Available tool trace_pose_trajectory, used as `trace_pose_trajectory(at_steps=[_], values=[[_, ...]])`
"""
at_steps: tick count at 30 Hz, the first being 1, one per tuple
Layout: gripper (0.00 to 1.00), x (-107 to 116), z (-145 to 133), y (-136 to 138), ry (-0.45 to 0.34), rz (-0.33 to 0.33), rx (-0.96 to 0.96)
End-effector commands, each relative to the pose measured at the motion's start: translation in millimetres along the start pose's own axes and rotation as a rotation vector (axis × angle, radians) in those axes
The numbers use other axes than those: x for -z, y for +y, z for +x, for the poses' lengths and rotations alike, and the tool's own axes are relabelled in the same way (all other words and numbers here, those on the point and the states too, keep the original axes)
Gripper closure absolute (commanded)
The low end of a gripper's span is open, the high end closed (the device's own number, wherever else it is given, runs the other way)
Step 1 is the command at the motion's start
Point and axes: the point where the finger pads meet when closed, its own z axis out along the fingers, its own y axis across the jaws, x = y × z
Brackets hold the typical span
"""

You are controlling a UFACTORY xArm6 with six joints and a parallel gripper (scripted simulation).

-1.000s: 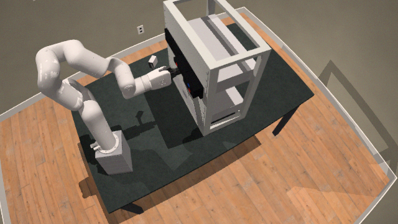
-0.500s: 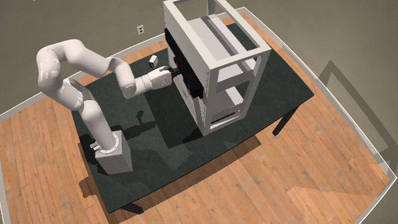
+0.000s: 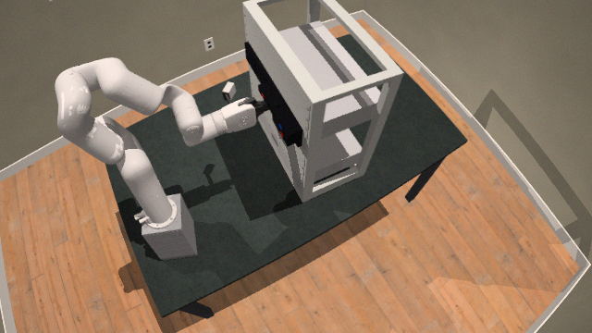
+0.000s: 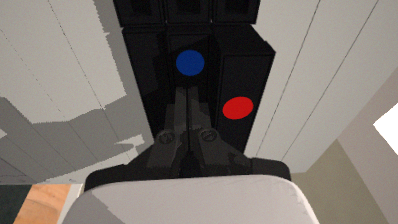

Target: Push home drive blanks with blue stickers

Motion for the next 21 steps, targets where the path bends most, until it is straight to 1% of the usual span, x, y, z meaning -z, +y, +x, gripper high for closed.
trace_pose_trajectory(at_steps=[1, 21], values=[[1.00, -1.4, 0.3, 2.0, 0.000, -0.004, -0.001], [1.00, -4.4, 0.2, 2.2, 0.000, -0.004, -0.001]])
